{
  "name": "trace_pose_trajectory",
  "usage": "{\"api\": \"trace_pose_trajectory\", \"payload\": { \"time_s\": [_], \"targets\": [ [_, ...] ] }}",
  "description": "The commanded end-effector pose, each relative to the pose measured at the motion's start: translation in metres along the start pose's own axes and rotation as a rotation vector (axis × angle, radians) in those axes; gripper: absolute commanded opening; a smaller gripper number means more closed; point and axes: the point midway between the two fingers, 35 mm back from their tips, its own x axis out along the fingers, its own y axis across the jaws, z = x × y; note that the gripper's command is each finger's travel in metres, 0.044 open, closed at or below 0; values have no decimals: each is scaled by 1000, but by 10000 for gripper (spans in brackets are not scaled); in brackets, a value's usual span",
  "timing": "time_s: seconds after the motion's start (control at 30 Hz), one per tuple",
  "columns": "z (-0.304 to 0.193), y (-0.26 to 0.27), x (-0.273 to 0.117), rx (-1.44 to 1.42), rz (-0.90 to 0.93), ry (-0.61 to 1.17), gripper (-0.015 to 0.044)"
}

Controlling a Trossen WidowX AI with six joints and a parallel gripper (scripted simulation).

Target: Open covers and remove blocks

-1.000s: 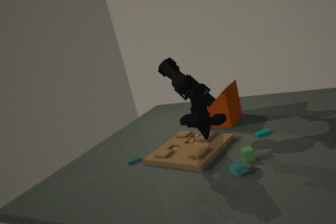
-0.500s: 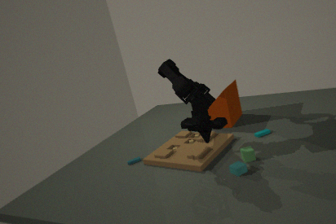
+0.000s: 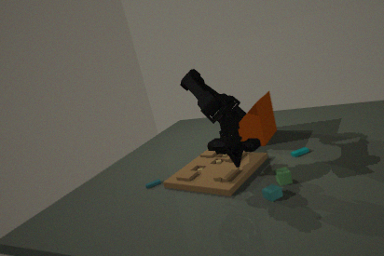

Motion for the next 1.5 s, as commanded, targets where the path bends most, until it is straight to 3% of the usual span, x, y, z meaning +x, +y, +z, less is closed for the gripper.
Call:
{"api": "trace_pose_trajectory", "payload": {
  "time_s": [0.0,1.47],
  "targets": [
    [-2,-1,5,-9,-8,1,0],
    [-8,-32,20,-10,-10,1,0]
  ]
}}
